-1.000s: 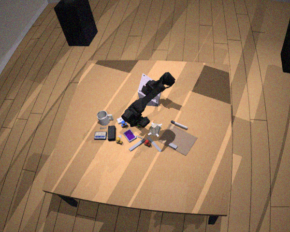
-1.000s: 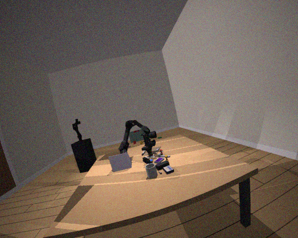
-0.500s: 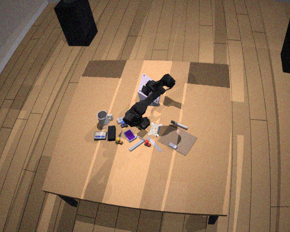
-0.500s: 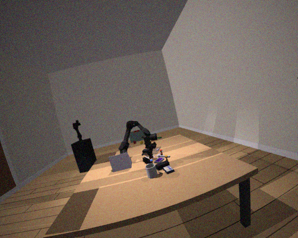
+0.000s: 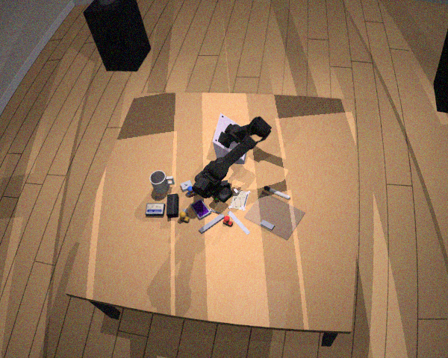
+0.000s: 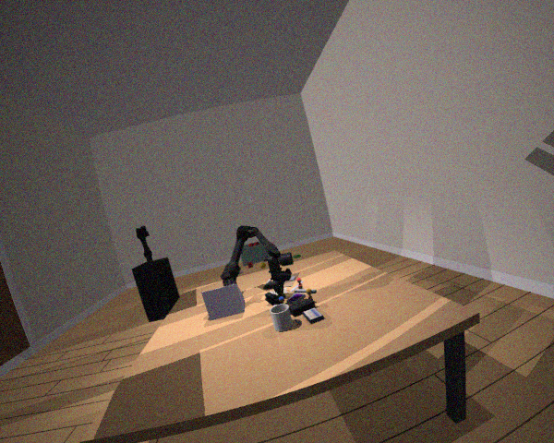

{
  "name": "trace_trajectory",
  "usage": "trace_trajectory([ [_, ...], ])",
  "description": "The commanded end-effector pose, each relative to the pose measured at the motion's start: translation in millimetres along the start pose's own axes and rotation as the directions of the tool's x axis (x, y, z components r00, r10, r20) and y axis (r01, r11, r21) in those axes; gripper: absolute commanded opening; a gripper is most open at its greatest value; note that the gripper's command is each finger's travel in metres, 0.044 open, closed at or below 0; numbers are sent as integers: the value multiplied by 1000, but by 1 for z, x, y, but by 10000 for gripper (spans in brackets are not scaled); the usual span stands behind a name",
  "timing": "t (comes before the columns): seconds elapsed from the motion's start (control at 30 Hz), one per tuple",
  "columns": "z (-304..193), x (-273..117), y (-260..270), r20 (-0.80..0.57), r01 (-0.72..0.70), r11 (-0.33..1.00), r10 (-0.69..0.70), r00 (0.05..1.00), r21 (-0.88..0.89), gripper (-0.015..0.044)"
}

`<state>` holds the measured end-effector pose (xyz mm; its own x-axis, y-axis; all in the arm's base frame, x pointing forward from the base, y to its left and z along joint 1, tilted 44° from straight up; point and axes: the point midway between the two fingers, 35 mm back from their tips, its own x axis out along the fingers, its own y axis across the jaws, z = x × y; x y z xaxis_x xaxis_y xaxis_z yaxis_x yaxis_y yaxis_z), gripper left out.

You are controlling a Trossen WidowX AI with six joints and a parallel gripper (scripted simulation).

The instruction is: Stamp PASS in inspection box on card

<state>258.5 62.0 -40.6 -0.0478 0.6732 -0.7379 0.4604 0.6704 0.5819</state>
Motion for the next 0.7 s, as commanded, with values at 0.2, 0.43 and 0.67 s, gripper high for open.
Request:
trace_trajectory([
  [0.2, 0, 0, 0, 0, 0, 1000, 0, 1000, 0, 184],
  [0.43, 3, -10, 0, 2, 2, 1000, -2, 1000, 1, 259],
  [0.67, 1, -115, -3, 0, 1, 1000, -1, 1000, 6, 259],
])
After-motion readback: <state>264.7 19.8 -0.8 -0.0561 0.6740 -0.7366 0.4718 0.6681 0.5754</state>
